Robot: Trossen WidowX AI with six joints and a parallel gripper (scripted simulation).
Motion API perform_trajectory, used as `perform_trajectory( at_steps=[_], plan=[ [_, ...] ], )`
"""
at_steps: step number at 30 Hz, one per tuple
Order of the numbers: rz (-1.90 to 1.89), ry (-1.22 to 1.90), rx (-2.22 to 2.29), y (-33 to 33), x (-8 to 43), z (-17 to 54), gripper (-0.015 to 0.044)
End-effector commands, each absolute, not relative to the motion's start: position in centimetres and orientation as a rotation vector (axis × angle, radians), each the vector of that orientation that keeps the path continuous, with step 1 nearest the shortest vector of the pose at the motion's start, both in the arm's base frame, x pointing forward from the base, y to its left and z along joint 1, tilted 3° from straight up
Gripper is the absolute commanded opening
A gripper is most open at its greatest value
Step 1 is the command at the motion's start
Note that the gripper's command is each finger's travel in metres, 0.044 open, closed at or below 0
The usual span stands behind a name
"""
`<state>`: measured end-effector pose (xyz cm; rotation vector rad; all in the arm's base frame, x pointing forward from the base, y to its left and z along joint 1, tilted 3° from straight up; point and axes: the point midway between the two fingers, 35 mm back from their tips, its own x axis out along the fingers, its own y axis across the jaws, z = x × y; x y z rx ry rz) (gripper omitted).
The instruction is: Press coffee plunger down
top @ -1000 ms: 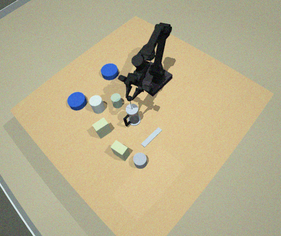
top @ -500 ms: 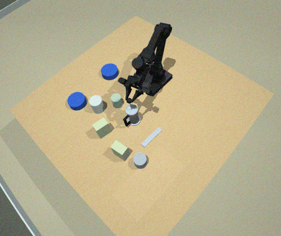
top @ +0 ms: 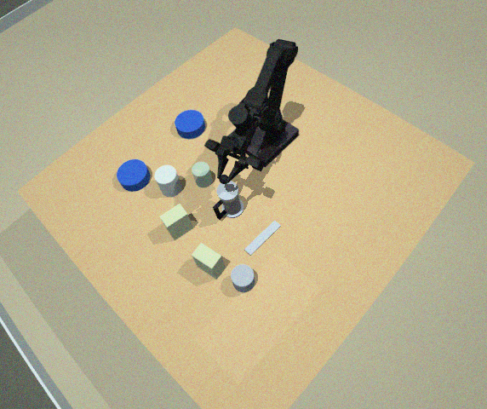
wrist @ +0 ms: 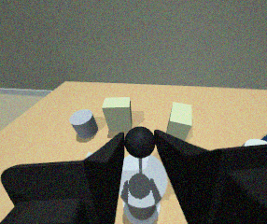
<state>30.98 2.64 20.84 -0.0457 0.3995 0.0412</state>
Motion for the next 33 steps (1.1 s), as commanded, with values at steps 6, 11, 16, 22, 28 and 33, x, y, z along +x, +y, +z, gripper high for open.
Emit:
perform_trajectory(
  at_steps=[6,11,16,22,28,33],
  plan=[
    [0.043,0.469,-0.058,2.5,31.0,17.1,0.0117],
    [0.043,0.469,-0.058,2.5,31.3,16.4,0.0117],
    [0.043,0.469,-0.058,2.5,31.8,16.2,0.0117],
    [0.043,0.468,-0.058,2.5,32.2,16.3,0.0117],
    [0.043,0.468,-0.058,2.5,32.5,16.4,0.0117],
    [0.043,0.468,-0.058,2.5,32.6,16.4,0.0117]
  ],
)
